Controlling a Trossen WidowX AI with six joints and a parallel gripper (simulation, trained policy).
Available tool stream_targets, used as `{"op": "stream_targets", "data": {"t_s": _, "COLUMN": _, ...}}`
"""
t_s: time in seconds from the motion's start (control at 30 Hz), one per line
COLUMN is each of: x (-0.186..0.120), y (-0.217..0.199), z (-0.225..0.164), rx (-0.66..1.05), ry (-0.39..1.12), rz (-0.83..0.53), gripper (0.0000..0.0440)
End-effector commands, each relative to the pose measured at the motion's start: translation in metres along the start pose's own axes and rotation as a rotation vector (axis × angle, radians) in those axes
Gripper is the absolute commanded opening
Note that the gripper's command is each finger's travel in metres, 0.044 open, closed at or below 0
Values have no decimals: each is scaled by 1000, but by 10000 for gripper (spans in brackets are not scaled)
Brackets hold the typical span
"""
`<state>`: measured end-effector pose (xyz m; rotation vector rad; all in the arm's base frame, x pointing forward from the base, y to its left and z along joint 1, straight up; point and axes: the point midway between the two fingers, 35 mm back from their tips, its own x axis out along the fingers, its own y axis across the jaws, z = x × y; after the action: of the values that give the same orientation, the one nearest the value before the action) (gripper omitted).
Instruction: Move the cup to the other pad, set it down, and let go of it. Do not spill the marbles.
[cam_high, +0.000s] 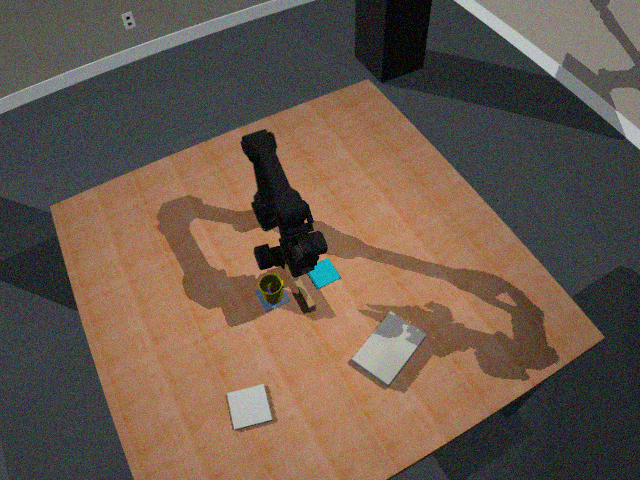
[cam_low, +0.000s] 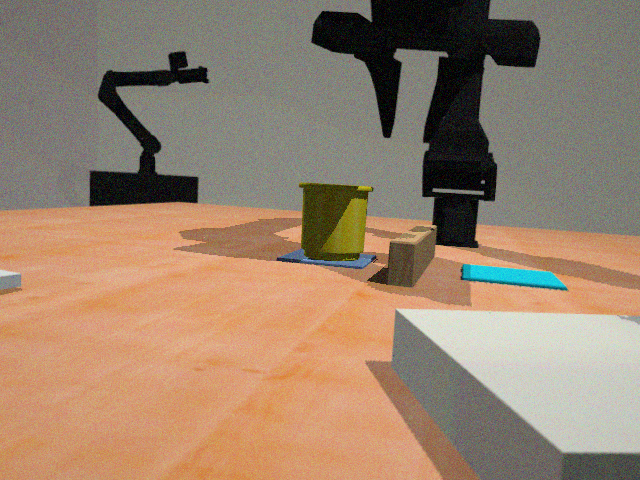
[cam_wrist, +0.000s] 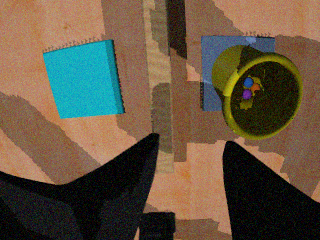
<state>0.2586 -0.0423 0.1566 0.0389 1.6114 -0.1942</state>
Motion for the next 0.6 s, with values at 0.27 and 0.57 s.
{"op": "stream_targets", "data": {"t_s": 0.27, "x": 31, "y": -16, "z": 0, "rx": -16, "ry": 45, "rz": -6, "gripper": 181}}
{"op": "stream_targets", "data": {"t_s": 0.57, "x": 57, "y": -24, "z": 0, "rx": -53, "ry": 70, "rz": -1, "gripper": 183}}
